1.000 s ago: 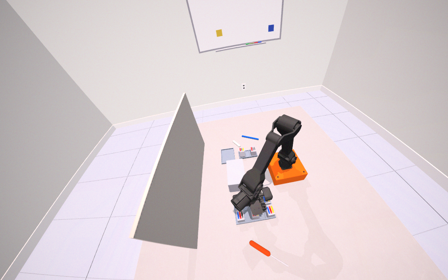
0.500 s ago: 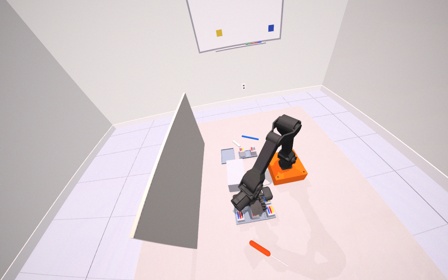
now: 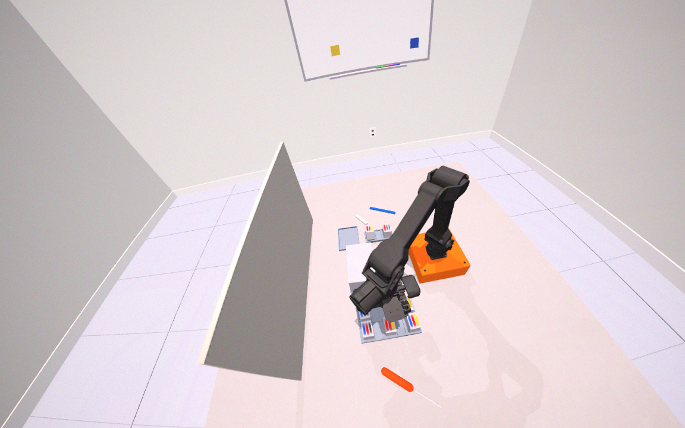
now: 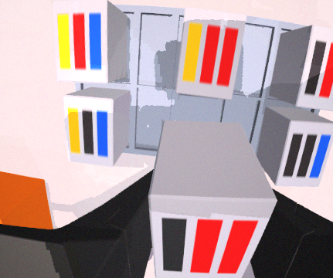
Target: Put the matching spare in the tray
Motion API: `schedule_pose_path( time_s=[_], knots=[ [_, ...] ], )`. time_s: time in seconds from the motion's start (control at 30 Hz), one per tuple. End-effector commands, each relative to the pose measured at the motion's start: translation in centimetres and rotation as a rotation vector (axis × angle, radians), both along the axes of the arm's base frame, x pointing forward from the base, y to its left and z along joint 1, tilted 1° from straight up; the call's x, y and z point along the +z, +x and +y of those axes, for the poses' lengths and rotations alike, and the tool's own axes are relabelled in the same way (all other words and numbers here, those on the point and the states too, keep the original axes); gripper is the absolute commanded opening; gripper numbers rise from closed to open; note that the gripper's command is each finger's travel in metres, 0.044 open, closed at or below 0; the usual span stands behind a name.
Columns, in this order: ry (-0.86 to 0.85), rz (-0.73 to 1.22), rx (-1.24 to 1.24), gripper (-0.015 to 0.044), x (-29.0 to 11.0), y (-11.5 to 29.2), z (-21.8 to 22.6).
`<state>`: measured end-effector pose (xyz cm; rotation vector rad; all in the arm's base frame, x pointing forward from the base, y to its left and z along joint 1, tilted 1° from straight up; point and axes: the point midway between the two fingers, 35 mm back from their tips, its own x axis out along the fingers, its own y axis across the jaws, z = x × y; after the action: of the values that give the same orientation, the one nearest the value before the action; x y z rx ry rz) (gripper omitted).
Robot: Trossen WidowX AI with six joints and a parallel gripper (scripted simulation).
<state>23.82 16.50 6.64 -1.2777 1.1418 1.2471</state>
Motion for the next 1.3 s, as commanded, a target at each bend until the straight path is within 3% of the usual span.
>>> schedule_pose_path(
  time_s=[0.0, 0.33, 0.87, 1.27],
  knots=[
    [0.0, -0.009, 0.002, 0.0, 0.7, 0.1, 0.0],
    [-0.001, 0.001, 0.0, 0.0, 0.4, -0.1, 0.0],
    [0.001, -0.008, 0.002, 0.0, 7.7, 0.0, 0.8],
    [0.0, -0.01, 0.002, 0.0, 8.1, 1.8, -0.7]
  ],
)
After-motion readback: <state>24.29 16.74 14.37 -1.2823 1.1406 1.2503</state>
